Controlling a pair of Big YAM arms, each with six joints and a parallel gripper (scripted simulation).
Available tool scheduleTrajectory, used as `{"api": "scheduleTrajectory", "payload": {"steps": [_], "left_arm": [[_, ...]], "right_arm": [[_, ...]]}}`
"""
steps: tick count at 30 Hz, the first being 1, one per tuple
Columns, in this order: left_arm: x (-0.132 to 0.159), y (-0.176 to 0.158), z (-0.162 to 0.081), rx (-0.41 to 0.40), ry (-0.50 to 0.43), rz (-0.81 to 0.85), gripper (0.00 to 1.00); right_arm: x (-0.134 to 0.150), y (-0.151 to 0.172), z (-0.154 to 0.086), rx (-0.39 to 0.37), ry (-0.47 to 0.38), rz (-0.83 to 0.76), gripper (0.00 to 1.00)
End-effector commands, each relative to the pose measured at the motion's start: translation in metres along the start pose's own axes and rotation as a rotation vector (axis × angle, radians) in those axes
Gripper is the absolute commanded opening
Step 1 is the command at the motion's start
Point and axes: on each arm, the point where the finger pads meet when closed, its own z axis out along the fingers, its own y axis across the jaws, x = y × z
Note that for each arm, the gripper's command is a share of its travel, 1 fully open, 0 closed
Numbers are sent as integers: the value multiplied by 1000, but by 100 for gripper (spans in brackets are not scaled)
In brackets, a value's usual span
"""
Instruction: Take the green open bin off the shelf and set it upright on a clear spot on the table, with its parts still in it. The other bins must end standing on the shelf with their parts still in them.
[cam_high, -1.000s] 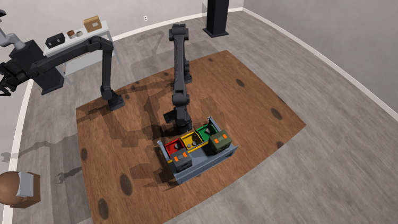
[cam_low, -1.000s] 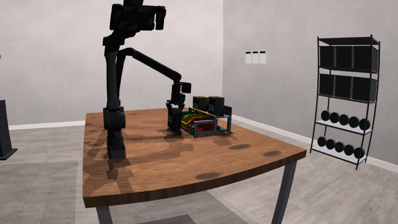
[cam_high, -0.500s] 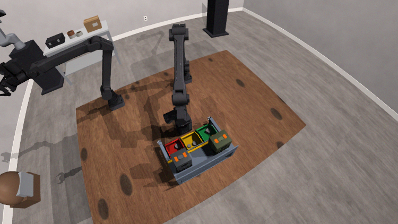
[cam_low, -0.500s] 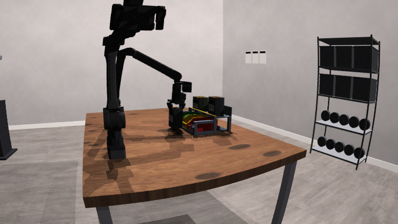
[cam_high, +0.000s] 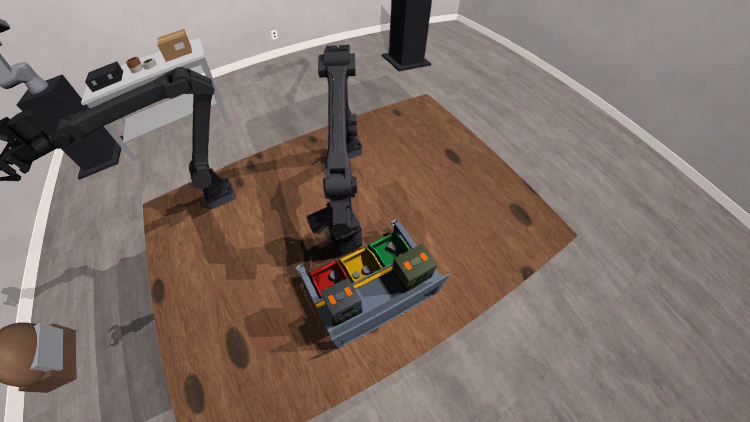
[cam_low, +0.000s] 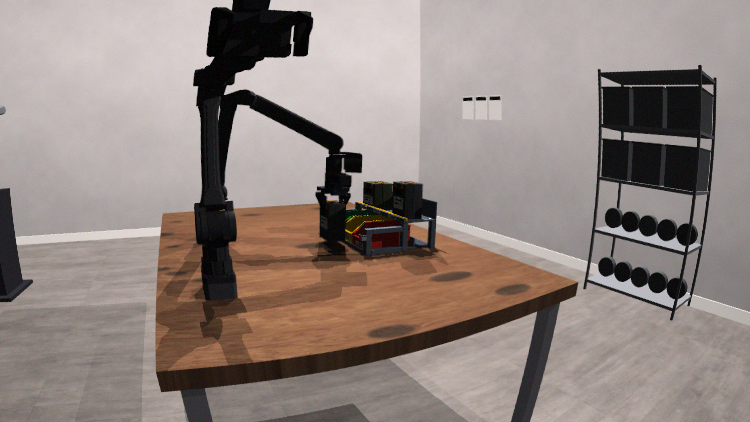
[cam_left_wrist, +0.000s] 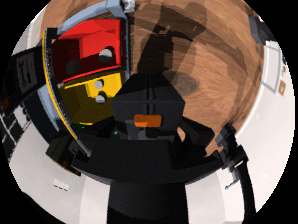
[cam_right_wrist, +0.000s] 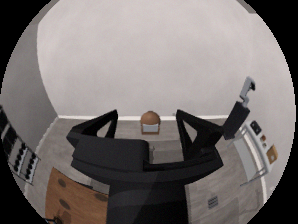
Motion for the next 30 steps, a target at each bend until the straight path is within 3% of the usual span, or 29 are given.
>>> {"api": "scheduleTrajectory", "payload": {"steps": [1, 30], "left_arm": [[-29, 48, -67, -161, -81, 11, 0], [-32, 51, -72, -171, -87, 21, 0]], "right_arm": [[-19, -5, -7, 7, -53, -9, 100], [-19, -5, -7, 7, -53, -9, 100]]}}
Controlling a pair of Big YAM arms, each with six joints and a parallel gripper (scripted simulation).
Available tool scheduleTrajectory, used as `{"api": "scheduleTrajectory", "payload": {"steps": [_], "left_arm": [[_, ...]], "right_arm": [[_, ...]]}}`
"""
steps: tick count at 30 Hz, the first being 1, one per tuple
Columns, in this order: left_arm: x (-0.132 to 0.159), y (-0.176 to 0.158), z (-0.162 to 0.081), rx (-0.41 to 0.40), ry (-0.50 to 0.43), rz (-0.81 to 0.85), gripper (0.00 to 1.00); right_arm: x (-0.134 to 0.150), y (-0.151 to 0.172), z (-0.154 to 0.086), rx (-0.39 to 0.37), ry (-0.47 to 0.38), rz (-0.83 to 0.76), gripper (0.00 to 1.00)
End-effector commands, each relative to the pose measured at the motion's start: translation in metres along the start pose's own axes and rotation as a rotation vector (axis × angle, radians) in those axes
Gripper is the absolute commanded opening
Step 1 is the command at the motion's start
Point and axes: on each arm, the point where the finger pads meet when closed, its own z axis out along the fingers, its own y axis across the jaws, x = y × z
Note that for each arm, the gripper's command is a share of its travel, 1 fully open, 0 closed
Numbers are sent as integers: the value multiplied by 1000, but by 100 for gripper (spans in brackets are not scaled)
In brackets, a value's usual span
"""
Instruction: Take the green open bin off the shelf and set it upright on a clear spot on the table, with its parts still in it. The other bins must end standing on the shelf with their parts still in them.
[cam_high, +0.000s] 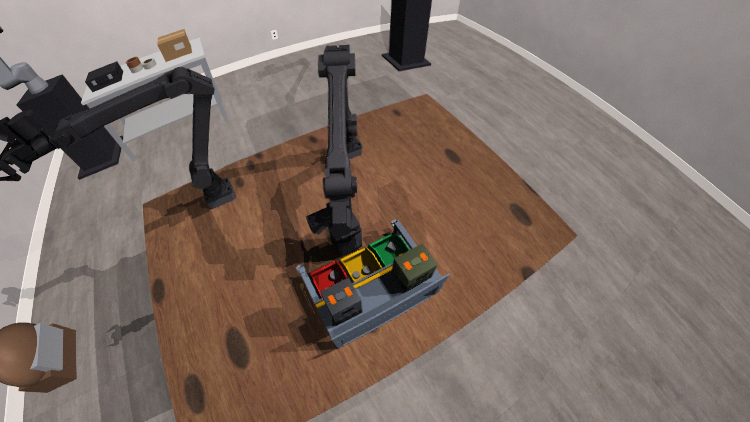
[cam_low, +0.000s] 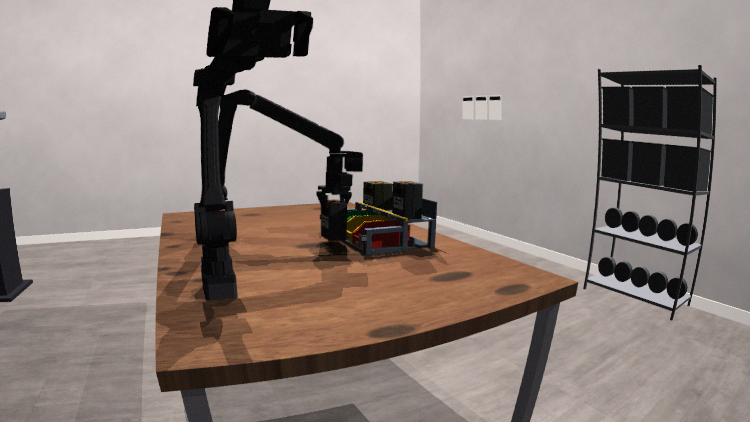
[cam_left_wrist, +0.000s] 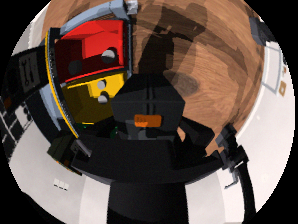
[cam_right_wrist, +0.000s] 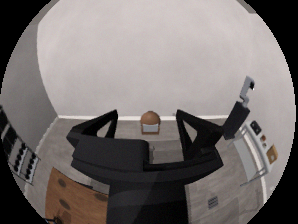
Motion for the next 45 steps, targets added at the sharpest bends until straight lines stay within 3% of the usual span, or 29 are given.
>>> {"api": "scheduleTrajectory", "payload": {"steps": [1, 45], "left_arm": [[-30, 48, -68, -161, -82, 20, 0], [-31, 49, -60, -160, -81, 20, 0]], "right_arm": [[-19, -5, -7, 7, -53, -9, 100], [-19, -5, -7, 7, -53, -9, 100]]}}
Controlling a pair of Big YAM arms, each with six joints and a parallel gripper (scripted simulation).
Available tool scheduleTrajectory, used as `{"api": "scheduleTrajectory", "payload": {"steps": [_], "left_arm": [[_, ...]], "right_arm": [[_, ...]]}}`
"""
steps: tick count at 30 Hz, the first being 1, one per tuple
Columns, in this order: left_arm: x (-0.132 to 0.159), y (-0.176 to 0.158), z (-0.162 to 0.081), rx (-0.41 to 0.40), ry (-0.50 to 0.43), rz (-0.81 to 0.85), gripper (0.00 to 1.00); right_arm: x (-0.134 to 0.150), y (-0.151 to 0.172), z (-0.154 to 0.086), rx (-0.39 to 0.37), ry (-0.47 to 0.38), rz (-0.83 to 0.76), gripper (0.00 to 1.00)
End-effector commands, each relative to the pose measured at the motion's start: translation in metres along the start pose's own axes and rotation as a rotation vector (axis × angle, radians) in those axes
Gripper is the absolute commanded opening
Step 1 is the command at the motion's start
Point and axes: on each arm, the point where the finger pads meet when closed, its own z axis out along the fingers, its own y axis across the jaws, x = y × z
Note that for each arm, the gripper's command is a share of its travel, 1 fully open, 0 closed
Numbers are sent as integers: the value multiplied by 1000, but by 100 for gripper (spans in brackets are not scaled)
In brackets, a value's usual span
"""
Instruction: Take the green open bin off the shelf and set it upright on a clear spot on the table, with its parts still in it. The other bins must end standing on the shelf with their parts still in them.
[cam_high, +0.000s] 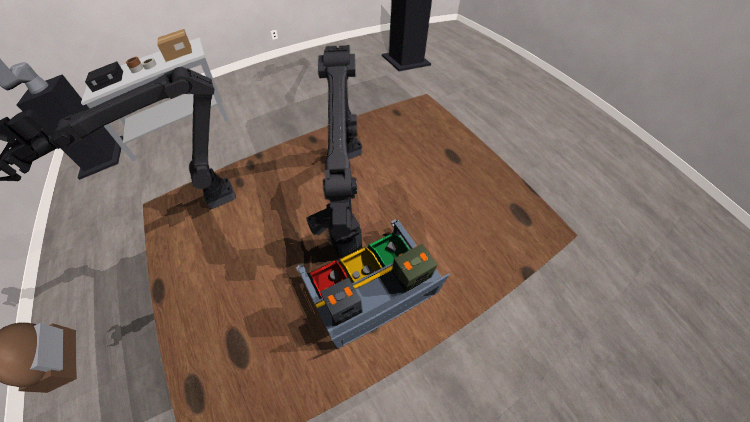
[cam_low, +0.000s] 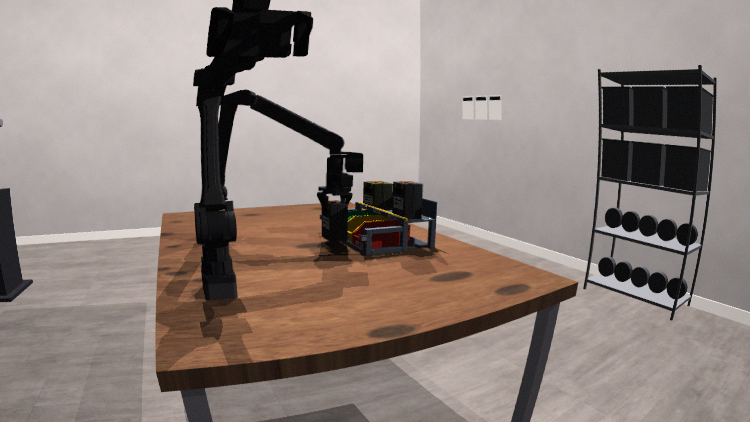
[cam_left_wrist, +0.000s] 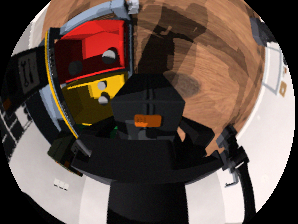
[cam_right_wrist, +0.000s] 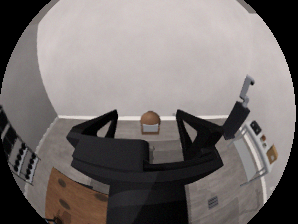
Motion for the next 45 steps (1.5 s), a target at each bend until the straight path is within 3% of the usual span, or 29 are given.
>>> {"api": "scheduleTrajectory", "payload": {"steps": [1, 10, 22, 45], "left_arm": [[-30, 48, -63, -158, -80, 20, 0], [-29, 49, -58, -159, -80, 18, 0], [-29, 49, -32, -126, -64, 16, 0], [-25, 46, -19, -114, -56, 13, 0]], "right_arm": [[-19, -5, -7, 7, -53, -9, 100], [-19, -5, -7, 7, -53, -9, 100], [-19, -5, -7, 7, -53, -9, 100], [-19, -5, -7, 7, -53, -9, 100]]}}
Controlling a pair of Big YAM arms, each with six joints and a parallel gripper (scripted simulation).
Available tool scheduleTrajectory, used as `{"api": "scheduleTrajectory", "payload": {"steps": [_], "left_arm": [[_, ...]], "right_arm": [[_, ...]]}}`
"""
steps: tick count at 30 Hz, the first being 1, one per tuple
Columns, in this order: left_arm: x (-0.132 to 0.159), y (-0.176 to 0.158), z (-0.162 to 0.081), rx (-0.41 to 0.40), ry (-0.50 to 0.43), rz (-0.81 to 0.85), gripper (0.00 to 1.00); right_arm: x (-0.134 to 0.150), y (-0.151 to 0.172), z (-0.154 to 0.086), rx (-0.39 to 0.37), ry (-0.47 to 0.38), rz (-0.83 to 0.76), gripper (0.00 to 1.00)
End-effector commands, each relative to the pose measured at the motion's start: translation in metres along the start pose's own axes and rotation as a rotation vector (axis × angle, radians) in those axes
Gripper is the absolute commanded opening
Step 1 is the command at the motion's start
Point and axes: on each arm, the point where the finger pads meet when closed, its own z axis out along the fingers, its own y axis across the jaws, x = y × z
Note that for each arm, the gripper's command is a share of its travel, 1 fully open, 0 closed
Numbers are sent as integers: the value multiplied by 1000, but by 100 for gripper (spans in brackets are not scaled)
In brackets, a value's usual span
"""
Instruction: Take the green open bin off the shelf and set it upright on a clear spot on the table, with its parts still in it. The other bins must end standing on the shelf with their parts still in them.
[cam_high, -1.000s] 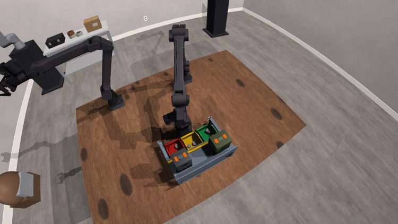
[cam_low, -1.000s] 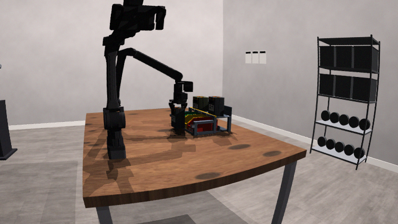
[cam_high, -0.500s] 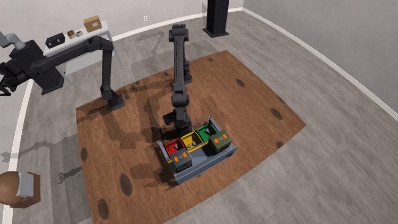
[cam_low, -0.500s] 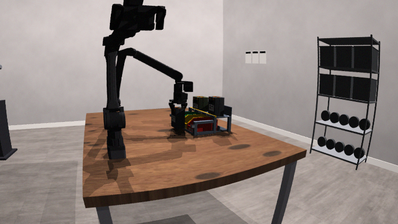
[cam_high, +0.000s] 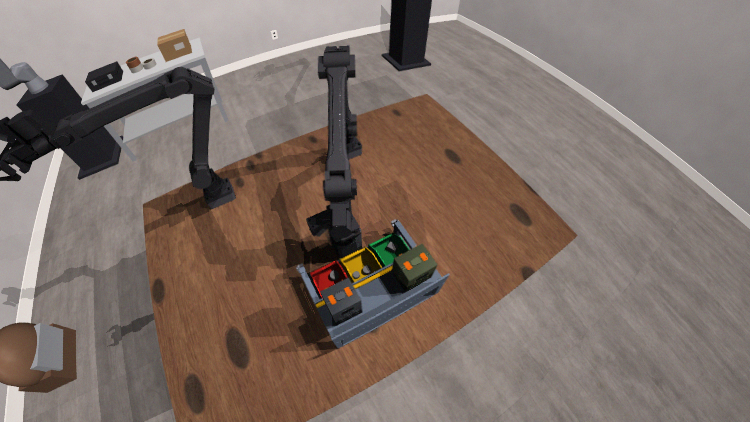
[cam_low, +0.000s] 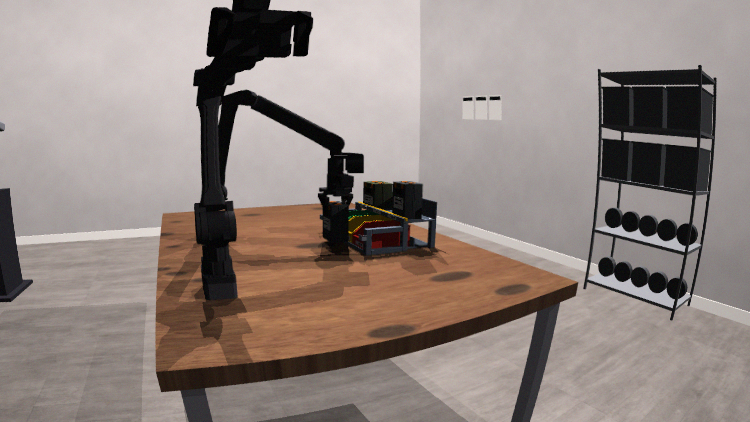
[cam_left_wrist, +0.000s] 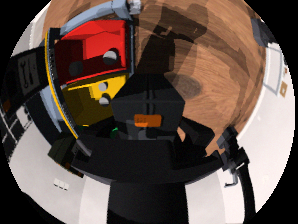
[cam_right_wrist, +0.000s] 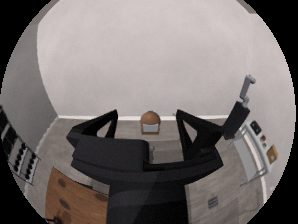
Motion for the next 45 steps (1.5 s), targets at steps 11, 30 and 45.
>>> {"api": "scheduleTrajectory", "payload": {"steps": [11, 30, 45], "left_arm": [[-19, 39, -12, -99, -47, 9, 0], [-5, 13, 18, -40, -17, 5, 0], [-1, 10, 26, -25, -8, 2, 0]], "right_arm": [[-19, -5, -7, 7, -53, -9, 100], [-19, -5, -7, 7, -53, -9, 100], [-19, -5, -7, 7, -53, -9, 100]]}}
